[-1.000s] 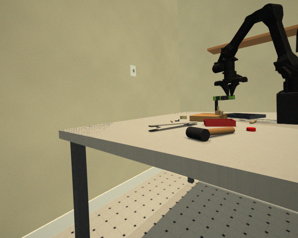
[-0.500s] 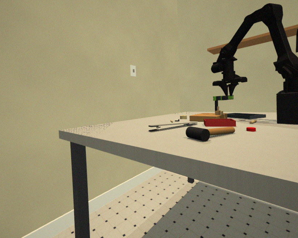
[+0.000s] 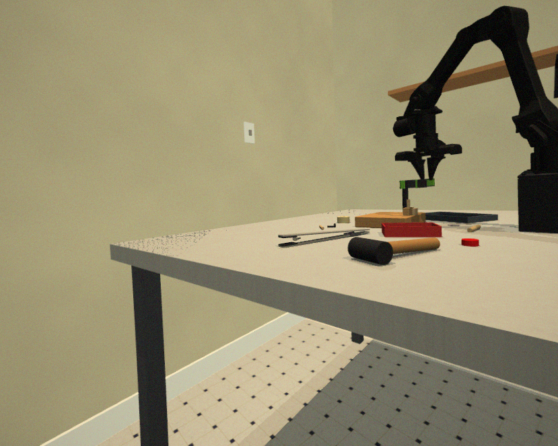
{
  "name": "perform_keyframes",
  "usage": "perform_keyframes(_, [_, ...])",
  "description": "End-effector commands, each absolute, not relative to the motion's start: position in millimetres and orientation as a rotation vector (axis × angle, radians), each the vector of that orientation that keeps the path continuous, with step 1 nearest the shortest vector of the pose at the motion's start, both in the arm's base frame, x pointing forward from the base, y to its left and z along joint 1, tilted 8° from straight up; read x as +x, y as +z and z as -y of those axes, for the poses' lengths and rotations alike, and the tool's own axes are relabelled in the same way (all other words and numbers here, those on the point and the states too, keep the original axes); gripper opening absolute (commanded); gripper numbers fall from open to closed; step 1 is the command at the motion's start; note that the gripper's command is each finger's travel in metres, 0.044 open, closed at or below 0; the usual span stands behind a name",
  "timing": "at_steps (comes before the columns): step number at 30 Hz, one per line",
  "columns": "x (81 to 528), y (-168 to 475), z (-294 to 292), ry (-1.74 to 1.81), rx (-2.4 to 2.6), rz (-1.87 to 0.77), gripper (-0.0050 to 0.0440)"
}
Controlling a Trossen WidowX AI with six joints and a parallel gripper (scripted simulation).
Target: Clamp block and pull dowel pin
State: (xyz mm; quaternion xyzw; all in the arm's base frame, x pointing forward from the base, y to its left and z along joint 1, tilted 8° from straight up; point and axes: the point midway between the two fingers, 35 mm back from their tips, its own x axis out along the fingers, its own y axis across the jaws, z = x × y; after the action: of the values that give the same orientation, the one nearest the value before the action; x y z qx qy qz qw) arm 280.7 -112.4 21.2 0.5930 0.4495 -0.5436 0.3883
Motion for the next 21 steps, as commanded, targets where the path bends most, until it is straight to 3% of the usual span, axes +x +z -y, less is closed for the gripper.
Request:
perform_keyframes(1, [283.5,23.3,110.5,-1.354,1.49,-1.155,0.0])
perform_keyframes(21, [288.4,24.4,101.4,-1.239,1.382,-1.228,0.0])
